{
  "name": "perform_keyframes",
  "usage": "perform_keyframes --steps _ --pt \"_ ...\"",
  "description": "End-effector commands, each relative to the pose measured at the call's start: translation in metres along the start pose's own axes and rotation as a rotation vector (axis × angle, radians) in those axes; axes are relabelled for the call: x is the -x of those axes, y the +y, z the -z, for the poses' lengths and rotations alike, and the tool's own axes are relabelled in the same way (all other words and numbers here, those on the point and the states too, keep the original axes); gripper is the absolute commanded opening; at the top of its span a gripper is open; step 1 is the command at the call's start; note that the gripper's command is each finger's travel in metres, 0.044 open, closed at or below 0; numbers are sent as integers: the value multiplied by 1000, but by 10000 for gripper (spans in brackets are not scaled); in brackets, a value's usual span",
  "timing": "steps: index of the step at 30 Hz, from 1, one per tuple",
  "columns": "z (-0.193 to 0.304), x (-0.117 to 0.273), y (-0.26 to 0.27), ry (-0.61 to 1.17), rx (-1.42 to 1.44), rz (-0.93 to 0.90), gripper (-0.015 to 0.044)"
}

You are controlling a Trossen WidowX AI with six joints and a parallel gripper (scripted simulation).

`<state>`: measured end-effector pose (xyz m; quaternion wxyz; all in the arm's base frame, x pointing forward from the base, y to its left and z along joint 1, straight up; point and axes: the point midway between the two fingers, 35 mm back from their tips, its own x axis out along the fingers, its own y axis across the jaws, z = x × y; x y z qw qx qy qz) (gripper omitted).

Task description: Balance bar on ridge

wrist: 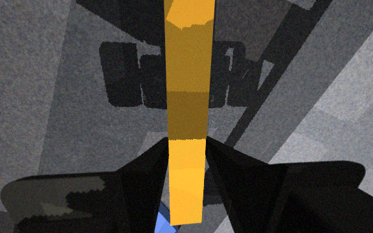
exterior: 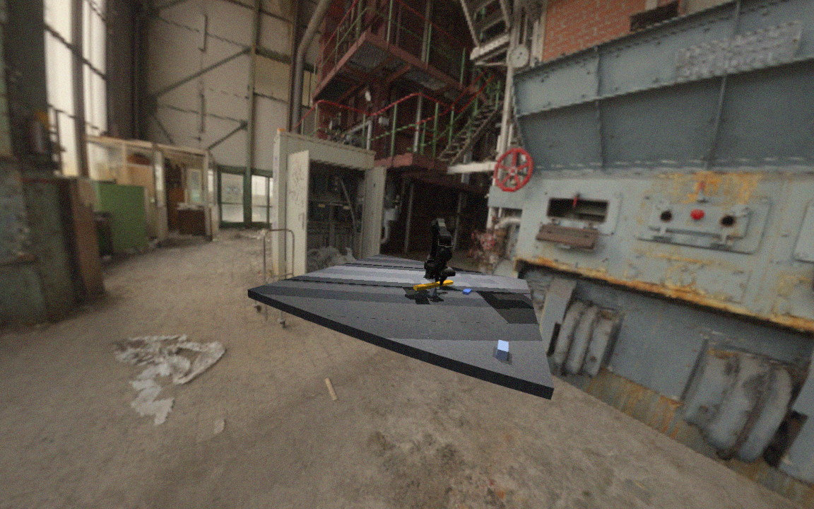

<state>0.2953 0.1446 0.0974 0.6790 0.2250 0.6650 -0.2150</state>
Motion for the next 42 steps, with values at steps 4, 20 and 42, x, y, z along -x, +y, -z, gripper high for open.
perform_keyframes --steps 4,20,42 --pt "0 -1 1 3 -3 -3 0" --pt "1 -3 0 3 -3 -3 0" --pt "1 -5 0 3 -3 -3 0"
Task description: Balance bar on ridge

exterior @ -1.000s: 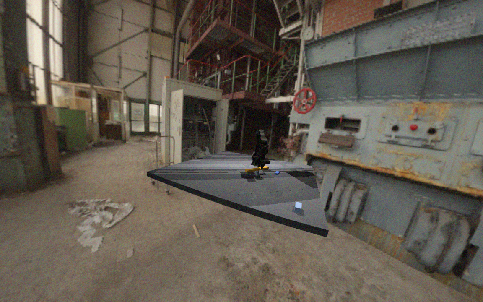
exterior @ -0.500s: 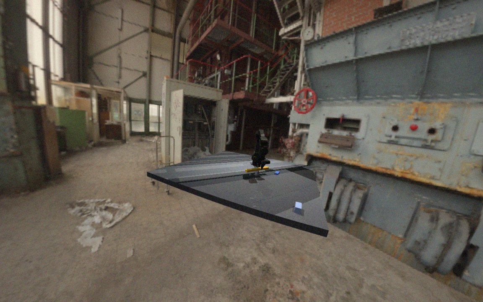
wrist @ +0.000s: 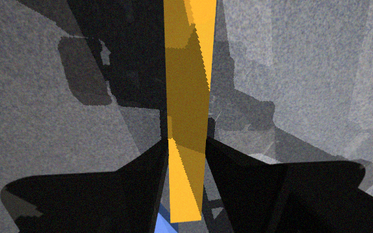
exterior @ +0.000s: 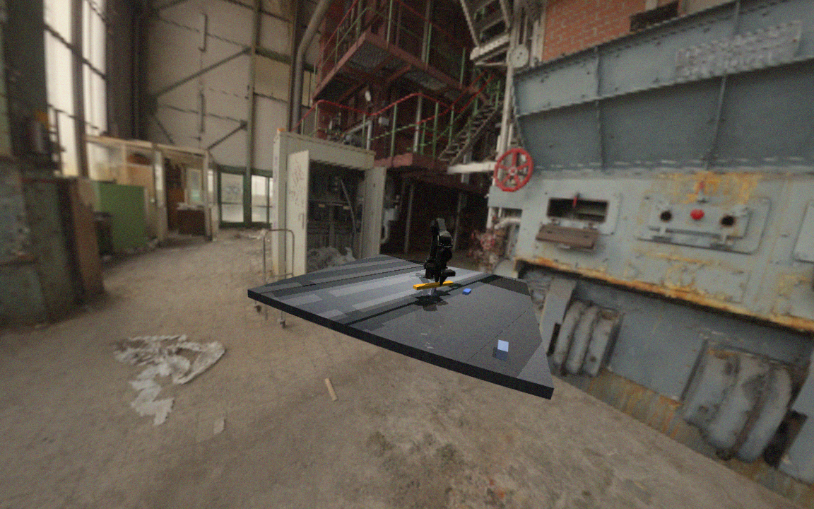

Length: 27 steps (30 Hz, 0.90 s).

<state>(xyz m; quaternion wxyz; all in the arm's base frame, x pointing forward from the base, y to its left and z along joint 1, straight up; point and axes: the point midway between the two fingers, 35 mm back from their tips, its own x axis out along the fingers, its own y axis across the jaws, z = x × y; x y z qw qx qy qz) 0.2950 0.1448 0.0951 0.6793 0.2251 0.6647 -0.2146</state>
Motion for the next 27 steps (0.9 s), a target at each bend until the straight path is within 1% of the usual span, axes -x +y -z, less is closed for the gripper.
perform_keyframes --steps 1,27 --pt "1 -2 0 3 -3 -2 0" --pt "1 -1 0 3 -3 -2 0"
